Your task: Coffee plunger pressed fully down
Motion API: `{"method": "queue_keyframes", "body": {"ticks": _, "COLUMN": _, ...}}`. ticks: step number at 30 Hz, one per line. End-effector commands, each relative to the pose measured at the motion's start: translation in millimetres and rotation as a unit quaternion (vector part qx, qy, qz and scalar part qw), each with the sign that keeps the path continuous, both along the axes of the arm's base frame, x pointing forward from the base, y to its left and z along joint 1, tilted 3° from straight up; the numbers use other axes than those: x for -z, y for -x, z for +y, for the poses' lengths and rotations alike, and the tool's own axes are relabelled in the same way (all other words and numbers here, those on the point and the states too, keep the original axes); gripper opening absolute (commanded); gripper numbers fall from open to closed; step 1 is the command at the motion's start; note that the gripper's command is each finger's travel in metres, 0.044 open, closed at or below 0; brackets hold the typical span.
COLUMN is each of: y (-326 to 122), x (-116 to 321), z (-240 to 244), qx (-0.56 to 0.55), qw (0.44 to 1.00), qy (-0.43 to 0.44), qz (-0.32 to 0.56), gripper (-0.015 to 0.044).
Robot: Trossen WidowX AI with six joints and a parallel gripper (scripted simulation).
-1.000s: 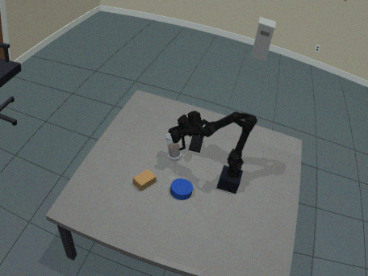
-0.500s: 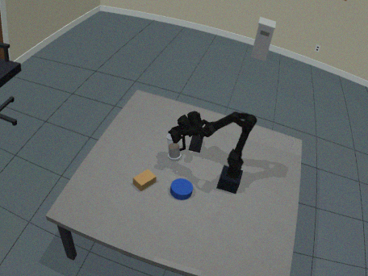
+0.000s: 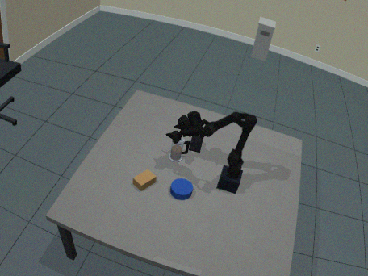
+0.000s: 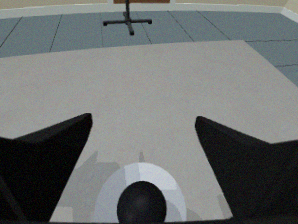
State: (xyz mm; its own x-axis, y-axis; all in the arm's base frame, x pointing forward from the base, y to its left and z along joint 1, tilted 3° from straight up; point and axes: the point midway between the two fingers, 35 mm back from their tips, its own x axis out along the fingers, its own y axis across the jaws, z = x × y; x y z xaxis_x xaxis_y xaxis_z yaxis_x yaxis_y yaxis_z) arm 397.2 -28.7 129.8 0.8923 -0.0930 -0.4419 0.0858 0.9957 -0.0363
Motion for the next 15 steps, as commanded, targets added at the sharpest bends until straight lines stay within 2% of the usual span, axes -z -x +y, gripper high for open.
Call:
{"method": "queue_keyframes", "body": {"ticks": 1, "y": 6.6, "x": -15.2, "z": 1.6, "qx": 0.000, "qw": 1.000, "qy": 0.000, "qz": -0.002, "gripper": 0.0440}}
{"method": "queue_keyframes", "body": {"ticks": 8, "y": 51.1, "x": -69.1, "z": 8.8, "qx": -0.002, "qw": 1.000, "qy": 0.001, "qz": 0.008, "gripper": 0.0440}}
{"method": "queue_keyframes", "body": {"ticks": 15, "y": 56.8, "x": -70.8, "z": 9.4, "qx": -0.002, "qw": 1.000, "qy": 0.001, "qz": 0.009, "gripper": 0.0440}}
